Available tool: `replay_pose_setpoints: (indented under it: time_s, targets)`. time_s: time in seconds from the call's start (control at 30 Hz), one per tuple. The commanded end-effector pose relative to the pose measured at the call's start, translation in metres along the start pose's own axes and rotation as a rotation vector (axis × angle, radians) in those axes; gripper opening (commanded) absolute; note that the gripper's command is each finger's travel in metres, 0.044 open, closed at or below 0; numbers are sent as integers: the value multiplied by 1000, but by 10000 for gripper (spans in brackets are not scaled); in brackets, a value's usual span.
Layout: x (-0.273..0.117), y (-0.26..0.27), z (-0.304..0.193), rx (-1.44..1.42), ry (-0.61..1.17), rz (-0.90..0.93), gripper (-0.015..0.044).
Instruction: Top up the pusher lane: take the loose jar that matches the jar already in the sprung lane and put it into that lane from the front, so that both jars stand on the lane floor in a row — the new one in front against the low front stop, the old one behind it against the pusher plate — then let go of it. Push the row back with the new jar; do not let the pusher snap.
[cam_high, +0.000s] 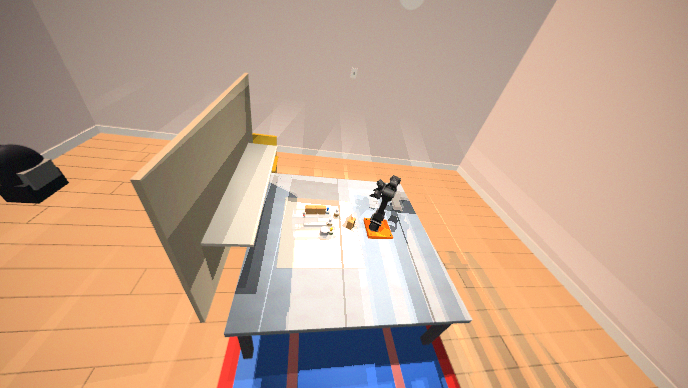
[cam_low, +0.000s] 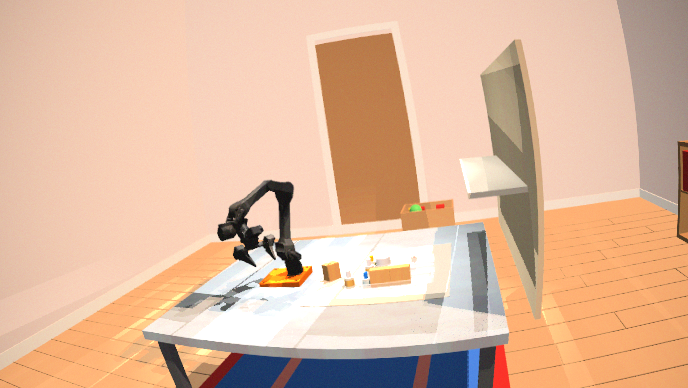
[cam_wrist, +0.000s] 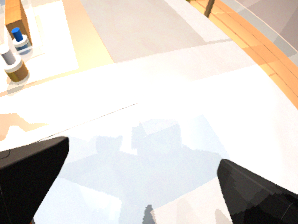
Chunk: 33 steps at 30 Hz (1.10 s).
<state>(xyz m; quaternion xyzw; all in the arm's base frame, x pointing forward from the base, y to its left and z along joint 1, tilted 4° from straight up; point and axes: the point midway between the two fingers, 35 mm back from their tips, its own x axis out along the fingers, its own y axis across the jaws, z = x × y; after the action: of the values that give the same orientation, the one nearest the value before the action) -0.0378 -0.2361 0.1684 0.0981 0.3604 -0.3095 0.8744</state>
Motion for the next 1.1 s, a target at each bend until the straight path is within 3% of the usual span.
replay_pose_setpoints:
  time_s: [0.0,0.5,0.8,1.07]
  targets:
    - [29,13,18,-10,113,140,440]
    - [118,102,78,-209,480,399,440]
    - [155,183,98,-388,709,346,440]
    - [166,254,104,-549,780,231,440]
